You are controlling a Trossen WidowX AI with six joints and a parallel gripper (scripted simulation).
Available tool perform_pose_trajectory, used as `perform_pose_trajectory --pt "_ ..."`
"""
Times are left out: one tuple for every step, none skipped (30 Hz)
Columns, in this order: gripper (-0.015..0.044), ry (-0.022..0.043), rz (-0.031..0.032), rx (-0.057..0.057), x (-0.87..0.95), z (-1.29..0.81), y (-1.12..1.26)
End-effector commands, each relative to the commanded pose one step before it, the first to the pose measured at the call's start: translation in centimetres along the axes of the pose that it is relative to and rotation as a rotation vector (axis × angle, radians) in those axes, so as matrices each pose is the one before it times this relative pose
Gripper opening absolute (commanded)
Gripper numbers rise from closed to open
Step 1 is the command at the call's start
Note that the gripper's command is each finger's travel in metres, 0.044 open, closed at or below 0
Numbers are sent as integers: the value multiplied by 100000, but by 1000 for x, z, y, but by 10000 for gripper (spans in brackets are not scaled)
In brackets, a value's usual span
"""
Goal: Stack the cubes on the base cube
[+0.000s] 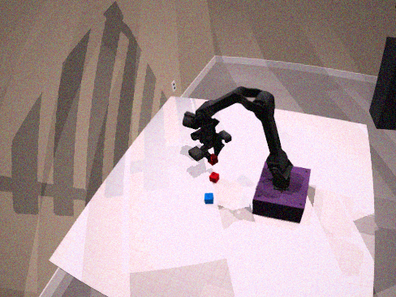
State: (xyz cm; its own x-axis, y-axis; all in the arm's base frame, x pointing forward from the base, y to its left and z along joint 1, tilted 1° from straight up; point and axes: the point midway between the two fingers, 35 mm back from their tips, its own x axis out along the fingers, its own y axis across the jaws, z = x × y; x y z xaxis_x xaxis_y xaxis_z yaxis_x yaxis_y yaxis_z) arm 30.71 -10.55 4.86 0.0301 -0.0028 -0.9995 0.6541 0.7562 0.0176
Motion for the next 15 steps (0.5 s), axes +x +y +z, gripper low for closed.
perform_pose_trajectory --pt "105 132 135 -13711 285 -583 1218" --pt "105 7 24 -3456 59 -102 314" --pt "105 7 24 -3456 59 -94 316" --pt "105 6 24 -3456 59 -86 318" --pt "105 6 25 -3456 59 -79 320" --pt "105 5 25 -3456 59 -71 322" --pt "105 4 25 -3456 59 -63 324" --pt "105 4 25 -3456 59 -55 325" --pt "105 3 25 -3456 59 -48 326" --pt "105 2 26 -3456 59 -40 327" --pt "105 2 26 -3456 59 -32 328" --pt "105 1 26 -3456 59 -24 329" --pt "105 0 26 -3456 59 -16 329" --pt "105 0 26 -3456 59 -8 329" --pt "105 -1 26 -3456 59 0 329"
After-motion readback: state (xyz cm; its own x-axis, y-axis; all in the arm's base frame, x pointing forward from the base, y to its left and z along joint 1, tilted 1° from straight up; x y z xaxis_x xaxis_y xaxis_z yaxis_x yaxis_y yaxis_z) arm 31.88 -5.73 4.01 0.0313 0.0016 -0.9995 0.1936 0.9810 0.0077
